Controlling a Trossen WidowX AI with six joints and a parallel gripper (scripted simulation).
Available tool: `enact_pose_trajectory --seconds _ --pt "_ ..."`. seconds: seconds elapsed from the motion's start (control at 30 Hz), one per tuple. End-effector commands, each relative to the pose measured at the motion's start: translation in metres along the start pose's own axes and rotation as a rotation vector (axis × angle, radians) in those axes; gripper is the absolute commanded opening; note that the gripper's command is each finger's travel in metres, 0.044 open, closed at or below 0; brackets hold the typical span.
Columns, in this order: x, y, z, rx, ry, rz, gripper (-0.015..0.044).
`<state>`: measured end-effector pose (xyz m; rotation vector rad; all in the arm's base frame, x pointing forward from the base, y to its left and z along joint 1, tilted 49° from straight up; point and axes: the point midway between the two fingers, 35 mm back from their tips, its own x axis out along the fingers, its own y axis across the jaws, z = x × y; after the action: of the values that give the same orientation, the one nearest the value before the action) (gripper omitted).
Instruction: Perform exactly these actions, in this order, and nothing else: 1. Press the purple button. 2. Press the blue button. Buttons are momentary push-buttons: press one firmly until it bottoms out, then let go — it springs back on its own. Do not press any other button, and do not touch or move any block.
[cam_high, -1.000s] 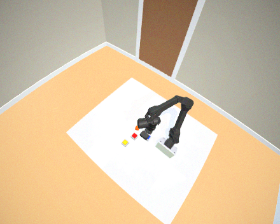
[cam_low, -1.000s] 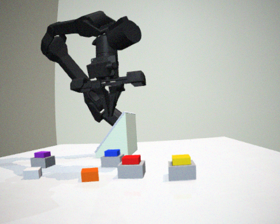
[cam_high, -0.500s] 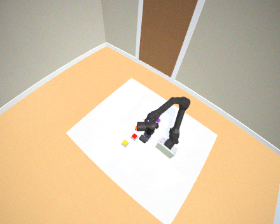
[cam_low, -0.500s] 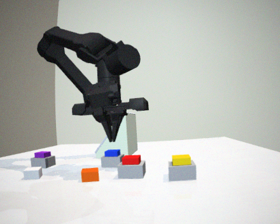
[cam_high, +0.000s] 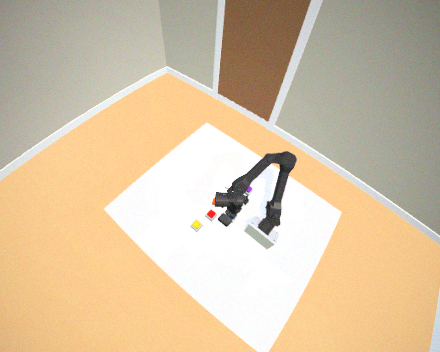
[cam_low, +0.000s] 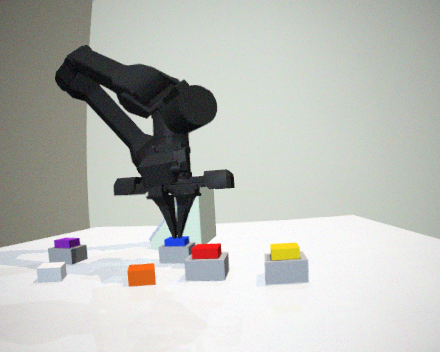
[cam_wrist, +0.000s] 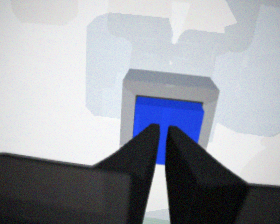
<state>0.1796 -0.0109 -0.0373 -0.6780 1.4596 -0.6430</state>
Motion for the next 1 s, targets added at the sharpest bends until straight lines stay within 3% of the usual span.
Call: enact_pose_trajectory --seconds 0.0,0.6,0.87,0.97 --pt "0.006 -0.002 -0.003 -0.012 0.005 -0.011 0.002" --pt "0.006 -0.002 -0.003 -0.012 0.005 -0.011 0.002" --pt "-0.028 -0.001 -0.002 -0.012 0.005 -0.009 0.002" --pt "-0.036 0.012 0.009 -0.012 0.004 -0.006 0.0099"
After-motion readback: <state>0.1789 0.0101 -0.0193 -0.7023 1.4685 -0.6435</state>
